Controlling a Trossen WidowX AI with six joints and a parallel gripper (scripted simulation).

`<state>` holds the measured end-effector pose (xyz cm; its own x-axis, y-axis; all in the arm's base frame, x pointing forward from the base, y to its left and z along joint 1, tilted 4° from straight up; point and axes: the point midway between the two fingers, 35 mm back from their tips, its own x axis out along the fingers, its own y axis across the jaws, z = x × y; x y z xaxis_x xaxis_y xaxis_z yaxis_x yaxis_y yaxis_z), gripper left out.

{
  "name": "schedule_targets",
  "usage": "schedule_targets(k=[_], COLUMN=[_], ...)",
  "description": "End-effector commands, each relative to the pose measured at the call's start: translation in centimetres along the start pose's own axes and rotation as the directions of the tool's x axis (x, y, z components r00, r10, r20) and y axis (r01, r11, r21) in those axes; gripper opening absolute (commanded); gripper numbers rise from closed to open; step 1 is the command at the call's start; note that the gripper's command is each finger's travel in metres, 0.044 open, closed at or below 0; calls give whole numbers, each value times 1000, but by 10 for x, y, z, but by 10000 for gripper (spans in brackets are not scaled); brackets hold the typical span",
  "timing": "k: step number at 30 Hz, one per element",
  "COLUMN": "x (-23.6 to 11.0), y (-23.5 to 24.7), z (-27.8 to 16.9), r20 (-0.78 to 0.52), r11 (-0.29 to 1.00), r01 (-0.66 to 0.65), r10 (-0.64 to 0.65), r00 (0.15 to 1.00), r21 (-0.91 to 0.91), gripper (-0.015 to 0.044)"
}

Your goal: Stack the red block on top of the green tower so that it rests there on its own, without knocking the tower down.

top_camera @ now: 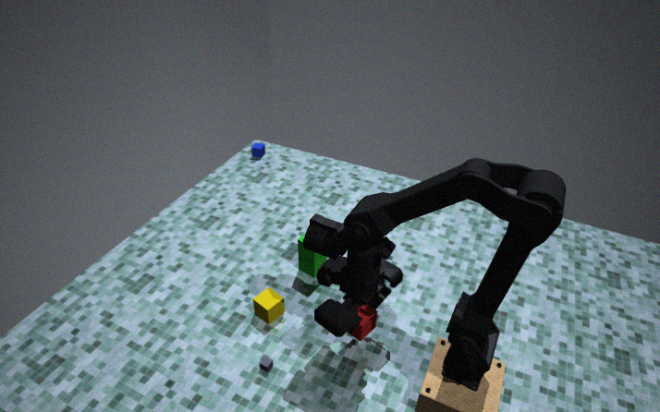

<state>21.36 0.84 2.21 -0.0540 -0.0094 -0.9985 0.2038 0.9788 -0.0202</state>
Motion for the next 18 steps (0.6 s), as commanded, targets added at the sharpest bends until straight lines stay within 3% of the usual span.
schedule_targets(k=[1, 12, 18], x=[-21, -73, -75], y=[1, 1, 0], z=[2, 2, 1], r20=[8, 8, 8], r11=[1000, 1000, 1000], r01=[-6, -6, -5], r10=[6, 6, 5], r00=[1000, 1000, 1000], r21=[2, 2, 2], gripper=[0, 0, 0])
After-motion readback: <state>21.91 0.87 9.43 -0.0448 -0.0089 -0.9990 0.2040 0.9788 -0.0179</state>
